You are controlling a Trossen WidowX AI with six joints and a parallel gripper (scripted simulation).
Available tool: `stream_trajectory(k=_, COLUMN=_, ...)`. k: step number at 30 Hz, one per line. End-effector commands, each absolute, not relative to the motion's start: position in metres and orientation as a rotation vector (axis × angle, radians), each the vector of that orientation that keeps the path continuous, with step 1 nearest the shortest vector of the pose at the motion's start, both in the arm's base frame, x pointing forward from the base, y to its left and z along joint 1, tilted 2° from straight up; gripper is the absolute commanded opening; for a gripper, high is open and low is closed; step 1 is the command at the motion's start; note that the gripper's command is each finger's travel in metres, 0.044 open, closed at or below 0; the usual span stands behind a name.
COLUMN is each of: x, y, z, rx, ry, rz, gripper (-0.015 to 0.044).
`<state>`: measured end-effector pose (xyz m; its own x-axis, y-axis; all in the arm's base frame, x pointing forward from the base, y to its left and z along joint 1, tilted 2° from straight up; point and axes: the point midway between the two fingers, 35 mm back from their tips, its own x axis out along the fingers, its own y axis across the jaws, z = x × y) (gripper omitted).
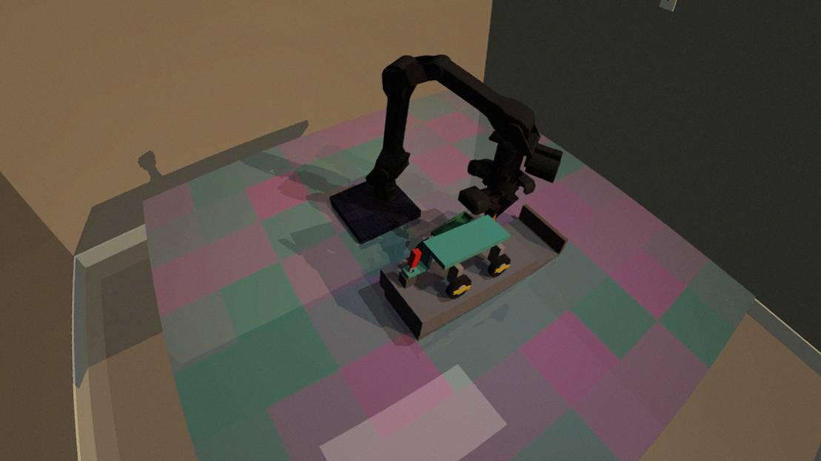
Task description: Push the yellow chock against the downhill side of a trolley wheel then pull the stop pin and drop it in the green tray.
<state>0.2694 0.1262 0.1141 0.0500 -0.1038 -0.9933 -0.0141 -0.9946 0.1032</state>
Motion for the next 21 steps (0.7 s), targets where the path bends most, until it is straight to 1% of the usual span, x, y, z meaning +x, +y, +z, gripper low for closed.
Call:
stream_trajectory(k=1, x=0.2695, y=0.1211, z=0.1146, rx=2.225, ry=-0.129, rz=-2.114, gripper=0.0)
stream_trajectory(k=11, x=0.2693, y=0.1253, z=0.1143, rx=2.228, ry=-0.121, rz=-2.118, gripper=0.0)
stream_trajectory(k=18, x=0.2693, y=0.1253, z=0.1143, rx=2.228, ry=-0.121, rz=-2.118, gripper=0.0184)
stream_trajectory(k=21, x=0.2693, y=0.1254, z=0.1149, rx=2.228, ry=-0.121, rz=-2.118, gripper=0.019)
